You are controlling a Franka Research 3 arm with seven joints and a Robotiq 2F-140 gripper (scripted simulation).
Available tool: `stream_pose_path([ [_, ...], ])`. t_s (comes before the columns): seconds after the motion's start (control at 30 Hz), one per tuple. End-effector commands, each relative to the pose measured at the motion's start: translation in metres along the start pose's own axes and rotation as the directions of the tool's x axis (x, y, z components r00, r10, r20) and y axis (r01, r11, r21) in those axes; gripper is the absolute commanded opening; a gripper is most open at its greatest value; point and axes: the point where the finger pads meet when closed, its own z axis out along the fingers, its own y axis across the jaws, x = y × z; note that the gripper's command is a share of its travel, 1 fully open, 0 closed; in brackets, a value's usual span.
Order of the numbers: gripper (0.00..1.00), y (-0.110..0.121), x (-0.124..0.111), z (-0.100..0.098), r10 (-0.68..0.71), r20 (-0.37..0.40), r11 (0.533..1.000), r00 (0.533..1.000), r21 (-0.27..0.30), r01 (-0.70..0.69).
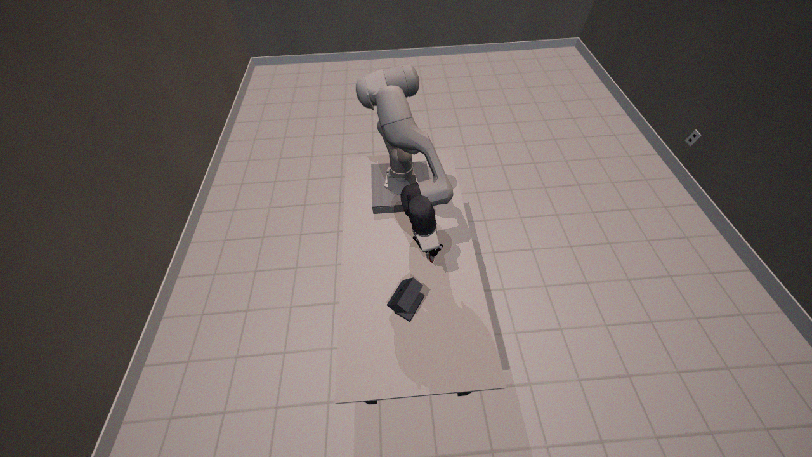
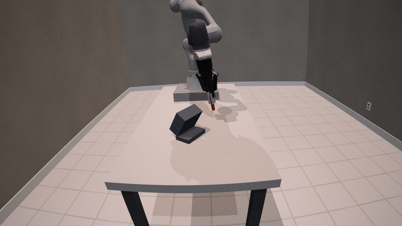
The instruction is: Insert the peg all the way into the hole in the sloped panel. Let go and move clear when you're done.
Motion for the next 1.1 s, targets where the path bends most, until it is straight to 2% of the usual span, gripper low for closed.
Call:
stream_pose_path([
  [0.0,0.00,0.009,0.004,0.000,0.093,0.042,0.995,0.995,0.017,-0.094],
  [0.43,0.00,0.031,0.024,-0.002,0.293,0.150,0.949,0.944,0.073,-0.306],
  [0.87,0.00,0.053,0.049,-0.009,0.485,0.290,0.836,0.825,0.123,-0.535],
  [0.93,0.00,0.053,0.049,-0.009,0.485,0.290,0.836,0.825,0.123,-0.535],
  [1.07,0.00,0.059,0.058,-0.012,0.532,0.334,0.790,0.778,0.135,-0.598],
])
